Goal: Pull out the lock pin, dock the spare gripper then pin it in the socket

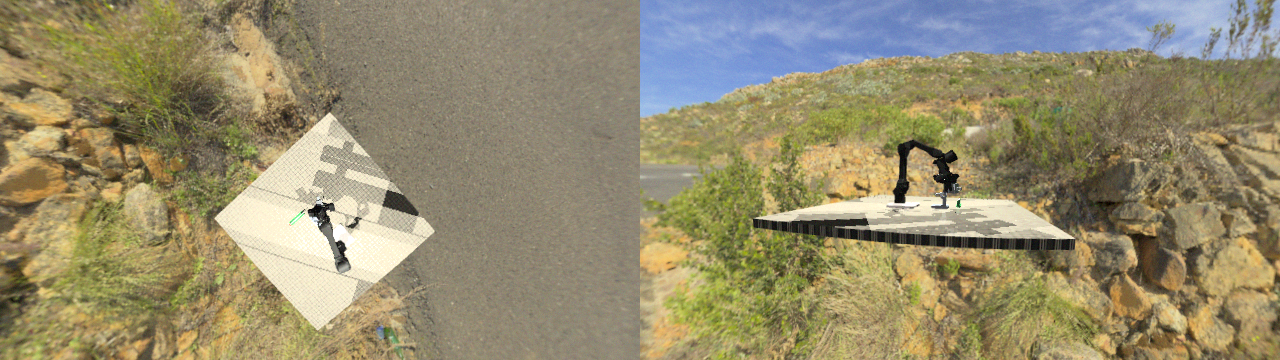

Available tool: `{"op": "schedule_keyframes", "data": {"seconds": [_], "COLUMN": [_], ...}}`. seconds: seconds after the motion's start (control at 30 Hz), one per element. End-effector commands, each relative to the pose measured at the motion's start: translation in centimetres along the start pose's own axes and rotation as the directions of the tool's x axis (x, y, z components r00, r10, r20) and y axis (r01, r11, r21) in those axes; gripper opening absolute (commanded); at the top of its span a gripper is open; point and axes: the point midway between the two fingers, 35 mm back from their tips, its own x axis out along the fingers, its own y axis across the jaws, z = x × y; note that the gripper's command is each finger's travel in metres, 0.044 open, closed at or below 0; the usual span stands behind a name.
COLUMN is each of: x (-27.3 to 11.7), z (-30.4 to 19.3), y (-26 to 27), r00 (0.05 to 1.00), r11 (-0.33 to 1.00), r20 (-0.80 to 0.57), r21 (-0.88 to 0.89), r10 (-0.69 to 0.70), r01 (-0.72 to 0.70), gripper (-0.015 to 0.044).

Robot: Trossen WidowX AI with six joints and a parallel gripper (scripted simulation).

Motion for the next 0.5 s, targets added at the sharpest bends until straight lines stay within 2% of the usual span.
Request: {"op": "schedule_keyframes", "data": {"seconds": [0.0,0.47], "x": [-1.0,-3.1], "z": [-0.3,0.7], "y": [-0.4,-1.2], "r00": [0.999,0.990], "r11": [0.997,0.915], "r20": [-0.042,-0.126], "r21": [0.073,0.387], "r10": [-0.019,-0.067], "r01": [0.022,0.111], "gripper": [0.0000,0.0000]}}
